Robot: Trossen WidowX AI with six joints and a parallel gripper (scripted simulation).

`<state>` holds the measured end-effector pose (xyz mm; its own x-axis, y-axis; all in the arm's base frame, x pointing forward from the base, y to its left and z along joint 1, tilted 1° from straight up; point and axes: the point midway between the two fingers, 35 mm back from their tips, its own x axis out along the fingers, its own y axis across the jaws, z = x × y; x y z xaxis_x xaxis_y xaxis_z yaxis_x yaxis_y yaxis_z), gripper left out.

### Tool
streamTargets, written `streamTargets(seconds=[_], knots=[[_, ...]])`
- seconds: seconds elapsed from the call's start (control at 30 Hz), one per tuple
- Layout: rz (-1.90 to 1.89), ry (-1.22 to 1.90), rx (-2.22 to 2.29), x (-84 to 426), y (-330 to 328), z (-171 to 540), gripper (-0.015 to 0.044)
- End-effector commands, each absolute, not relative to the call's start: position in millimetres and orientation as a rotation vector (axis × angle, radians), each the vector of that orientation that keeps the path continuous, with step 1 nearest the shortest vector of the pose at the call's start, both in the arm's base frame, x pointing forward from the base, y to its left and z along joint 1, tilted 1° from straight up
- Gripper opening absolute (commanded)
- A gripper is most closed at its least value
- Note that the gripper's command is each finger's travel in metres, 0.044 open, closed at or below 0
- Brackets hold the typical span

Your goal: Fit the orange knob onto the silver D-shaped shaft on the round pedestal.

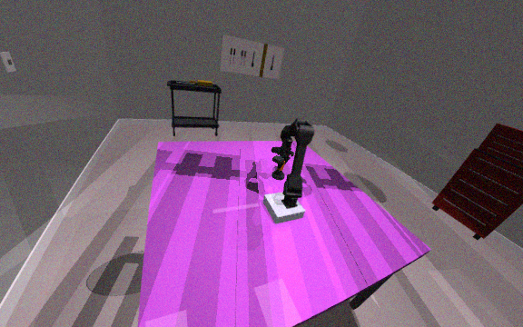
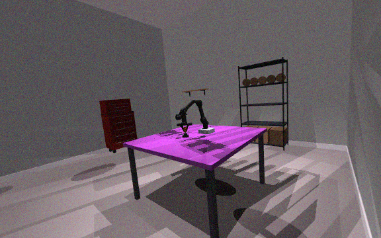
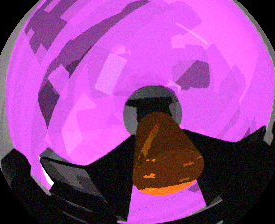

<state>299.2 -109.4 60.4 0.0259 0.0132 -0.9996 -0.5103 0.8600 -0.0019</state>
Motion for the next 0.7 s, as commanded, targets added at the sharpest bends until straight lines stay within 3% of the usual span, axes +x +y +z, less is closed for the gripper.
streamTargets(seconds=[0.0, 0.67], knots=[[0.503, 1.478, -0.504, 300.6, -110.3, 63.7, 0.0], [0.535, 1.47, -0.536, 300.1, -110.0, 58.1, 0.0]])
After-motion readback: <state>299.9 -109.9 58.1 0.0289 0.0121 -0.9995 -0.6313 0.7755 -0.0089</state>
